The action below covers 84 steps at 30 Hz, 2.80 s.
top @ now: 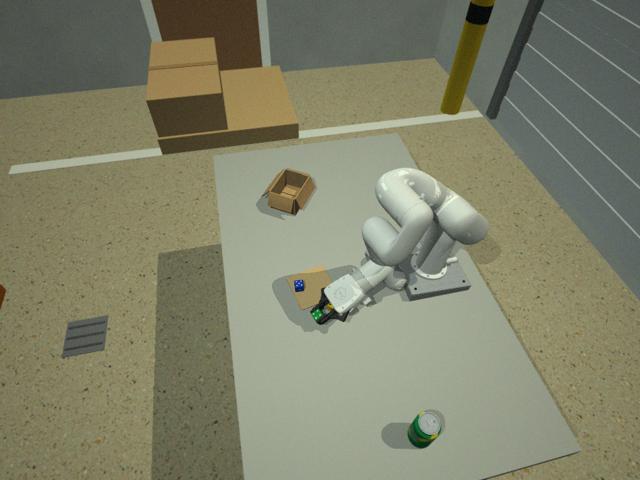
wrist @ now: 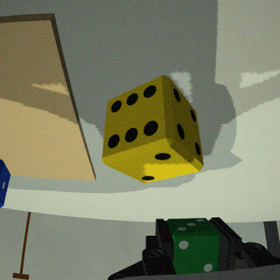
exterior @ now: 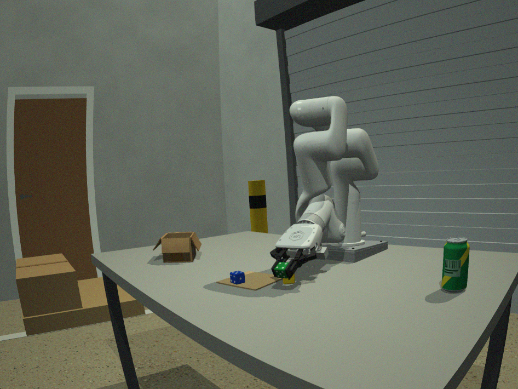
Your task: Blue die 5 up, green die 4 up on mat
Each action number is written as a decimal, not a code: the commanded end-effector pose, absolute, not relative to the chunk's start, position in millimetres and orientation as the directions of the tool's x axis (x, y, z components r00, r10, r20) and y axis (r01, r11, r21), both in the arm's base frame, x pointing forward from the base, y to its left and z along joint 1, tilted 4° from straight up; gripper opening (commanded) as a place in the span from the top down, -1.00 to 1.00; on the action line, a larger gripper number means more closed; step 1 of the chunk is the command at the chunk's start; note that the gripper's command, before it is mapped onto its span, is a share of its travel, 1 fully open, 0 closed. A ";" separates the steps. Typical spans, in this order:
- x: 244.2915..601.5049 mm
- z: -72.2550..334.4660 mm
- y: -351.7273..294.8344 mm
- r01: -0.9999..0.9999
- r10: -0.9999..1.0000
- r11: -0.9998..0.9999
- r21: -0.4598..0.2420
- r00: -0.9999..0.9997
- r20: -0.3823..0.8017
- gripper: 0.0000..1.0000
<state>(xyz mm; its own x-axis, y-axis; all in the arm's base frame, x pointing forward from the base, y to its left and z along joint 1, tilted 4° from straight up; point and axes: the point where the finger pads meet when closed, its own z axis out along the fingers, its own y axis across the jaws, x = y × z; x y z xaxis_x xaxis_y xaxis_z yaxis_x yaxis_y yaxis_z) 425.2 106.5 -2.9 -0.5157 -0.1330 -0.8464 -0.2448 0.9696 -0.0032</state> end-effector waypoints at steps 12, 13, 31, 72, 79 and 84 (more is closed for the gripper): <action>425.1 -26.2 106.3 -0.245 -0.132 0.970 -0.003 -0.511 -0.849 0.47; 425.1 -26.2 106.3 -0.245 -0.132 0.970 -0.003 -0.511 -0.849 0.47; 425.1 -26.2 106.3 -0.245 -0.132 0.970 -0.003 -0.511 -0.849 0.47; 424.4 -36.1 106.1 -0.244 -0.132 0.970 -0.003 -0.511 -0.849 0.47; 424.4 -36.1 106.1 -0.244 -0.132 0.970 -0.003 -0.511 -0.849 0.47; 424.4 -36.1 106.1 -0.244 -0.132 0.970 -0.003 -0.511 -0.849 0.47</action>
<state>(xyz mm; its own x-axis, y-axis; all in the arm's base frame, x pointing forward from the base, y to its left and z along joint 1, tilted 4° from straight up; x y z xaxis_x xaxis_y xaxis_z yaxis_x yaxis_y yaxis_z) 424.0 105.9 -36.8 -0.5129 -0.1323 -0.8482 -0.2445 0.9696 -0.0035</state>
